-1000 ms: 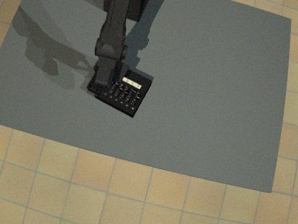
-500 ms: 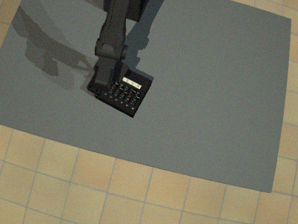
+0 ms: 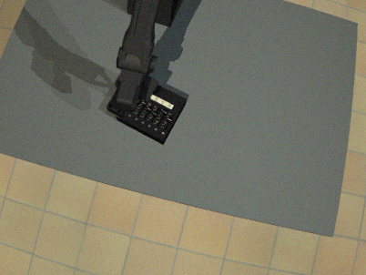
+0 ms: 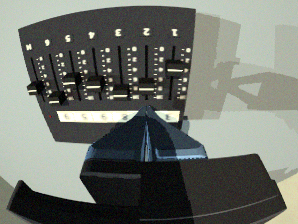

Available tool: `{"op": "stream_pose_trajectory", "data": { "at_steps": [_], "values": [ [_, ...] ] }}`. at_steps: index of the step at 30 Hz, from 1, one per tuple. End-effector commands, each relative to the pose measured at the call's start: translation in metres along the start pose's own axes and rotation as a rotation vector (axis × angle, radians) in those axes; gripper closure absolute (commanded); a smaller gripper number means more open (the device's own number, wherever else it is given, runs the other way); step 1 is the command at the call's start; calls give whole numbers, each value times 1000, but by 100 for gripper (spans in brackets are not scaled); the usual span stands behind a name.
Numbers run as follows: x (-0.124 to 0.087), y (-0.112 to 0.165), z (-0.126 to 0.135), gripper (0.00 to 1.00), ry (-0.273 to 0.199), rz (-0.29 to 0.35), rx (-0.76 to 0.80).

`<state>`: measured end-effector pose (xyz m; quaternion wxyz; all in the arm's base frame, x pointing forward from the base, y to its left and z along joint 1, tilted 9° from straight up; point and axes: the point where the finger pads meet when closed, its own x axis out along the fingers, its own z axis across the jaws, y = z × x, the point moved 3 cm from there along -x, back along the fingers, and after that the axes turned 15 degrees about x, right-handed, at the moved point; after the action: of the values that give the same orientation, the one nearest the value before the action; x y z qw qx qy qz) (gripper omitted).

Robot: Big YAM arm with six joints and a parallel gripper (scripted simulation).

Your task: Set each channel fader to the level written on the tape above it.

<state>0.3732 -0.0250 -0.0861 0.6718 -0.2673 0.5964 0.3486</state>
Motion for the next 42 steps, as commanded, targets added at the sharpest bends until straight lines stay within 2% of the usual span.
{"op": "stream_pose_trajectory", "data": {
  "at_steps": [1,11,17,42],
  "values": [
    [1,0,3,100,-6,-10,-1],
    [0,0,3,100,-7,-12,-1],
    [-8,-1,6,100,-21,-34,-3],
    [-8,2,5,100,-19,-30,-4]
  ]
}}
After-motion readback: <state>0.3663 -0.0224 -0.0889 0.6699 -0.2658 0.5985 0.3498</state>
